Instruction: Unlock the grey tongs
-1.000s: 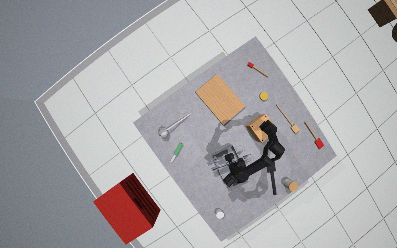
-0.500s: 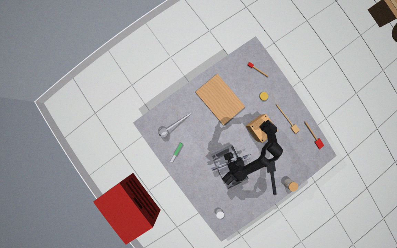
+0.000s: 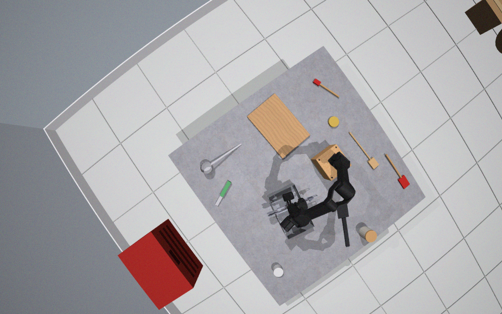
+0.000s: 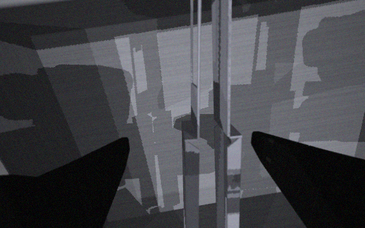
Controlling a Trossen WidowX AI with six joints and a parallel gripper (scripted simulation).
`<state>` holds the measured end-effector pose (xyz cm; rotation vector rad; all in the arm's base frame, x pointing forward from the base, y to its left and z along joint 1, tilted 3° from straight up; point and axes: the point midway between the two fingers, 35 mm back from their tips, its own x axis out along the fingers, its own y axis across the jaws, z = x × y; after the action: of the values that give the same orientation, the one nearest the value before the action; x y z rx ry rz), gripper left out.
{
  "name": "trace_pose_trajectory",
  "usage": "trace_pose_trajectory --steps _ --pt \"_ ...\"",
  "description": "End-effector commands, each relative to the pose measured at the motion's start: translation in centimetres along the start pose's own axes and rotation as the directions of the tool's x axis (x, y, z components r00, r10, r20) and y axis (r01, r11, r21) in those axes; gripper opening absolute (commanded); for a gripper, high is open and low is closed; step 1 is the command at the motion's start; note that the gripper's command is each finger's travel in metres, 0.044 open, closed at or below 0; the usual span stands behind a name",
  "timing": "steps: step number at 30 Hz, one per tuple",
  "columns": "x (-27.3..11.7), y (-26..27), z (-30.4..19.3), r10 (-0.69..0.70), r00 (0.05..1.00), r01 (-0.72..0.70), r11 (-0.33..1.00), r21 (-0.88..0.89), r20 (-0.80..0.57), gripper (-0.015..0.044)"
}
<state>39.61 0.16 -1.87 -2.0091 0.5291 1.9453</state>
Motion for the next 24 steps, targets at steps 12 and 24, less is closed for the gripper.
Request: trace_pose_trajectory --steps 12,24 --pt "0.59 0.04 0.08 0.001 1.000 -0.001 1.000 0.000 0.001 0.0230" --pt "0.59 0.04 0.08 0.001 1.000 -0.001 1.000 0.000 0.001 0.0091"
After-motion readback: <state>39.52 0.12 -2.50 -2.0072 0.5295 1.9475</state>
